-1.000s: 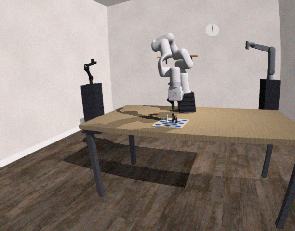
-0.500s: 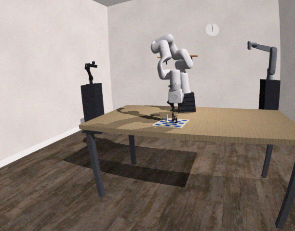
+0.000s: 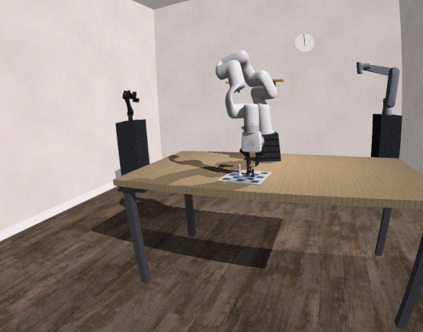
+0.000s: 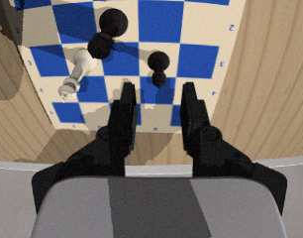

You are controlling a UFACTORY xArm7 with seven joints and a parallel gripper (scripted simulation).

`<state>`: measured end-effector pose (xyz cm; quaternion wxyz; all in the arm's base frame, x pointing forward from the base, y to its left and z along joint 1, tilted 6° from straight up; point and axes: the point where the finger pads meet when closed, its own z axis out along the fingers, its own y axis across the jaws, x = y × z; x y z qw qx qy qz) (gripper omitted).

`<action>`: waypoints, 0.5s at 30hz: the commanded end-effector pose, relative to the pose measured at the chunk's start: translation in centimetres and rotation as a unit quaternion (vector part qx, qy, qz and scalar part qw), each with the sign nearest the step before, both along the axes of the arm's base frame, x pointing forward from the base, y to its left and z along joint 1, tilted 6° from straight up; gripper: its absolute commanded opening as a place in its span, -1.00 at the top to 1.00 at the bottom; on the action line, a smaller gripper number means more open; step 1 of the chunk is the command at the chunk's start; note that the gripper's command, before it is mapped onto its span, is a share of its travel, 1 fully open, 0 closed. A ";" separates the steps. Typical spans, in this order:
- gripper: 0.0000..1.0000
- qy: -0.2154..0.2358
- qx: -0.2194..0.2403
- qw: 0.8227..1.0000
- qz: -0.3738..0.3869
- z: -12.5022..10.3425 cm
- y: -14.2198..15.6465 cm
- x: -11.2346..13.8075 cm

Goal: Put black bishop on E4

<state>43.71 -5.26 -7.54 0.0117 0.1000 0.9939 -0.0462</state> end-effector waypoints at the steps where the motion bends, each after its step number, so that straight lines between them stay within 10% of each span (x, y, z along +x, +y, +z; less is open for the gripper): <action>1: 0.25 -0.002 0.000 1.000 0.000 -0.3 0.0 0.2; 15: 0.25 -0.002 0.000 1.000 0.000 -0.8 -0.1 0.2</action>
